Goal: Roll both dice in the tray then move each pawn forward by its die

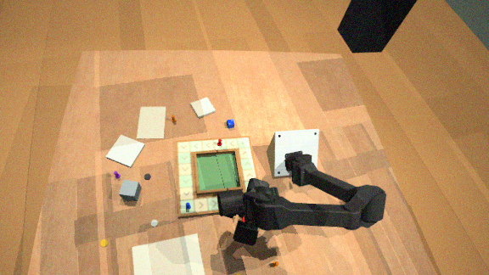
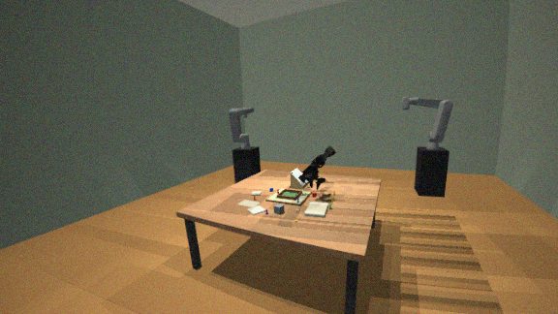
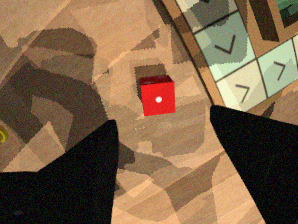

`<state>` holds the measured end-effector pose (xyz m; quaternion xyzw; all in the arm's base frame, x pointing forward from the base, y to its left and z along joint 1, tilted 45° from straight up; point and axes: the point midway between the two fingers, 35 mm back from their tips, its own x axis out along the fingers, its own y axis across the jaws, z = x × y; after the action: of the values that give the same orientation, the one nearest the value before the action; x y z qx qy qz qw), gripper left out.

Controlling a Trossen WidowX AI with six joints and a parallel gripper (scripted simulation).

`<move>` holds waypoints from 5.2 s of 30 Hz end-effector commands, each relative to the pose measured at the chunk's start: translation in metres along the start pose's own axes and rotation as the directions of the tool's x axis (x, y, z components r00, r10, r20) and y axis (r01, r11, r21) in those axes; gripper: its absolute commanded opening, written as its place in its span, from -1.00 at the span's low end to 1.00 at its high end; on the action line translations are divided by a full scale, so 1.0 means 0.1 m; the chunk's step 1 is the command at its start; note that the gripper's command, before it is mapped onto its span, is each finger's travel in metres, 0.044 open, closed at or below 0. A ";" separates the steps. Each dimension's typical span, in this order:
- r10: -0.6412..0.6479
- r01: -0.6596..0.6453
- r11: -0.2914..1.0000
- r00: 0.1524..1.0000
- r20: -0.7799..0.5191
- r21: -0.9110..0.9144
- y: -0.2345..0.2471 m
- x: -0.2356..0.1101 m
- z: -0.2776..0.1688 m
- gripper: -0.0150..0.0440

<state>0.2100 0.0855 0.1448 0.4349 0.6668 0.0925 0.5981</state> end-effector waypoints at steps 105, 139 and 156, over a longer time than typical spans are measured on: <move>-0.008 0.005 0.544 1.000 -0.001 0.839 -1.12 -0.37 1.28 -0.49; -0.612 0.072 0.361 0.770 0.178 0.930 -1.48 -0.13 1.32 -0.49; -0.695 0.004 0.385 0.659 0.287 0.923 -1.16 -0.57 1.33 -0.49</move>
<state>0.2665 -0.0744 0.0626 0.5111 0.4490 -0.5539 0.4800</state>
